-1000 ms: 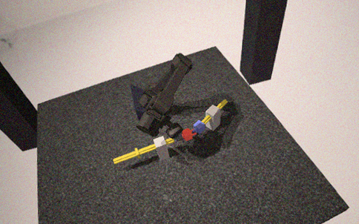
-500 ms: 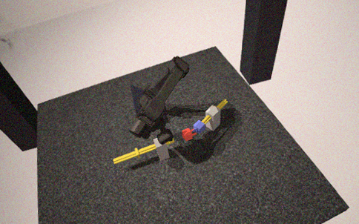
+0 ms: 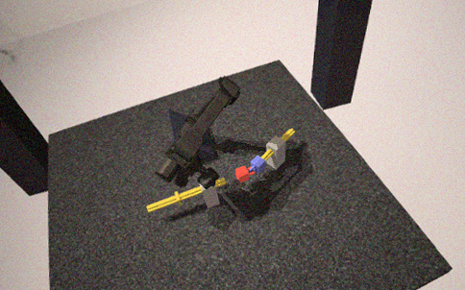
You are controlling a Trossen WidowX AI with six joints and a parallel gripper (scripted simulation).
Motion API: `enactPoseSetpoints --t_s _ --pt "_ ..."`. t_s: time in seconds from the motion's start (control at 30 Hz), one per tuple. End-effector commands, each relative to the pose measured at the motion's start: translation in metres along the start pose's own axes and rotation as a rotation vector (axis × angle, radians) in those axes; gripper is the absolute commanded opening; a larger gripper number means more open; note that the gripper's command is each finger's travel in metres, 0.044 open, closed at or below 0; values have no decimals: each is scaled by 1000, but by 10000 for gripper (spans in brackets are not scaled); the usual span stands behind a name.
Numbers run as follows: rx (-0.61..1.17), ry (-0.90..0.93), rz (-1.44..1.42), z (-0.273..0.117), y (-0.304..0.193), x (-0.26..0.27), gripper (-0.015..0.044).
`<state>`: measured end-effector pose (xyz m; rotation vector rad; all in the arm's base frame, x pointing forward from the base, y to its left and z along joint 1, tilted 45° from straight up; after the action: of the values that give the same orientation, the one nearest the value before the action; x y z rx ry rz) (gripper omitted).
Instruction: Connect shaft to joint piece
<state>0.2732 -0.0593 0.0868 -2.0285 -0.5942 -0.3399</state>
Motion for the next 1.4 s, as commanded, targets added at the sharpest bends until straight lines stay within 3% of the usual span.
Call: enactPoseSetpoints --t_s 0.0,1.1,1.37 --pt "-22 -14 -119 -5 16 -5 440" --pt "-139 -264 -1184 -49 145 -78 440" --pt "-139 -278 -1206 -50 151 -82 440"
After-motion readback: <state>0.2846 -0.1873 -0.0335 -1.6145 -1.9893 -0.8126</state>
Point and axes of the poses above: the point midway between the two fingers, 35 mm back from their tips, its own z axis out along the fingers, its own x axis across the jaws, y = z × x, the point moved 3 cm from there along -z, back along the fingers, and after that the axes turned 7 degrees about -z, right-handed, at the moved point
